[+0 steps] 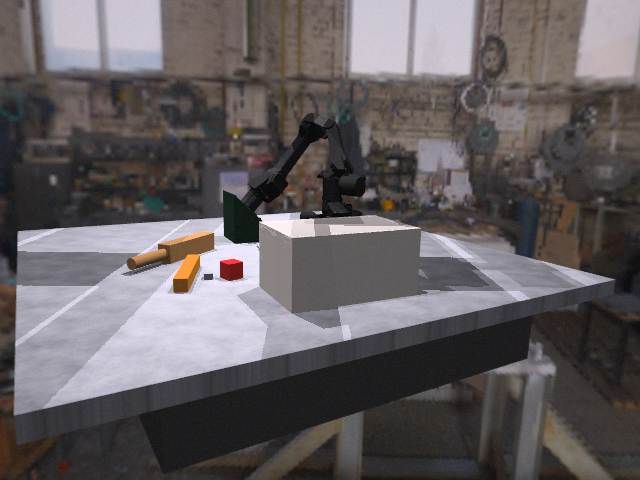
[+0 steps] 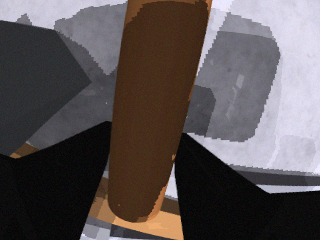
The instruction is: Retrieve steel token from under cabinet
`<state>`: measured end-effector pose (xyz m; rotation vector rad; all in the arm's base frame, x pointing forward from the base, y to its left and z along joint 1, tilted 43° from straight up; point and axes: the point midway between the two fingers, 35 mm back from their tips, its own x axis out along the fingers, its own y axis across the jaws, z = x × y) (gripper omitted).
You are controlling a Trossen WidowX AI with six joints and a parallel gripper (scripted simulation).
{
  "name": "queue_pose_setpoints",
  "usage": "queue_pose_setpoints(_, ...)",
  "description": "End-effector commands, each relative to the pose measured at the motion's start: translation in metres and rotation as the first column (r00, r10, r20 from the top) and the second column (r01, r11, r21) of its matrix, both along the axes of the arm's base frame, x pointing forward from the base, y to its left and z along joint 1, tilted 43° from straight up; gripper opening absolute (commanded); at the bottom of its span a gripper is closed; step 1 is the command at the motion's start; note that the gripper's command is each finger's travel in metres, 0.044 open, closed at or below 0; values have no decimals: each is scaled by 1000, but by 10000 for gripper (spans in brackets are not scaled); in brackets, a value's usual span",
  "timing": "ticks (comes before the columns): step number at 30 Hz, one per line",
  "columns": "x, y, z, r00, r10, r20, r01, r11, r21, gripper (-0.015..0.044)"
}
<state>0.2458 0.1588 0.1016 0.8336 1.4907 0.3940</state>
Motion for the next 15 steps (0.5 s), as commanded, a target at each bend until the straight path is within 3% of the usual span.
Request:
queue_pose_setpoints(1, 0, 0, 0, 1000, 0, 0, 0, 1000, 0, 200)
queue_pose_setpoints(3, 0, -1, 0, 1000, -2, 0, 2, 1000, 0, 200)
queue_pose_setpoints(6, 0, -1, 0, 1000, -8, 4, 8, 1000, -14, 270)
queue_pose_setpoints(15, 4, 2, -2, 1000, -8, 6, 8, 1000, -16, 270)
